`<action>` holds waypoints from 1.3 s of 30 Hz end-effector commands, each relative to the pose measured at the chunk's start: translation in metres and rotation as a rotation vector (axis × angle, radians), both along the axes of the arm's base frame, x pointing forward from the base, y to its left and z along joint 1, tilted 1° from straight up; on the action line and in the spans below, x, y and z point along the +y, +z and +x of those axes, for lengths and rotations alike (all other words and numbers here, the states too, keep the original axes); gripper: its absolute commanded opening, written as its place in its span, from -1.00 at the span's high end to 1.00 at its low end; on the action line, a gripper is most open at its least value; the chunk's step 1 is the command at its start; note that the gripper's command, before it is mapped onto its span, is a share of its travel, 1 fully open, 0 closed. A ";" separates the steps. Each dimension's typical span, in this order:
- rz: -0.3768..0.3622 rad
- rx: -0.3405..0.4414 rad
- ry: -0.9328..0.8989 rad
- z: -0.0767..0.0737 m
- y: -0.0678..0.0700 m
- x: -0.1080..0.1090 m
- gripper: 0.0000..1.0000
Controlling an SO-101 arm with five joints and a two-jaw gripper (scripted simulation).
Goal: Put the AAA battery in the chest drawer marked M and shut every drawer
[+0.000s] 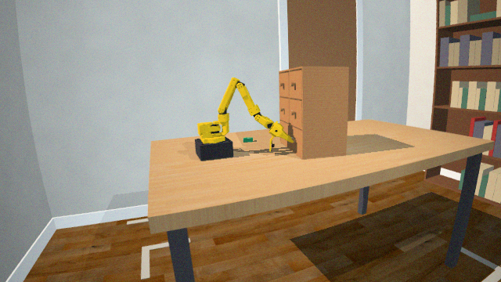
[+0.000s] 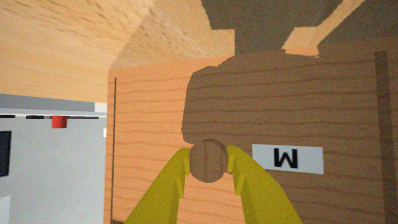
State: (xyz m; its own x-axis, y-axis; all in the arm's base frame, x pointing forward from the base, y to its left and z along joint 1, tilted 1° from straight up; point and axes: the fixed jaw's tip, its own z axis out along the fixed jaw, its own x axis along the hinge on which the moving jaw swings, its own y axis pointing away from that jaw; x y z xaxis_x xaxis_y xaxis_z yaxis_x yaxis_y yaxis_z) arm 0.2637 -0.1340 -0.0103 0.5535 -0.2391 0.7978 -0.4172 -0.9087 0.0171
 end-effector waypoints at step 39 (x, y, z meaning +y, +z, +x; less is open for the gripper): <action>0.005 -0.009 -0.021 -0.013 0.001 0.002 0.57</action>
State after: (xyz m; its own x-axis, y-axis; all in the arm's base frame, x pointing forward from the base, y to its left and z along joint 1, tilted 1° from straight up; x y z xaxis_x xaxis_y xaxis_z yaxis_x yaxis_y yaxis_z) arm 0.2563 -0.1319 -0.0135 0.5603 -0.2450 0.7912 -0.4207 -0.9070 0.0170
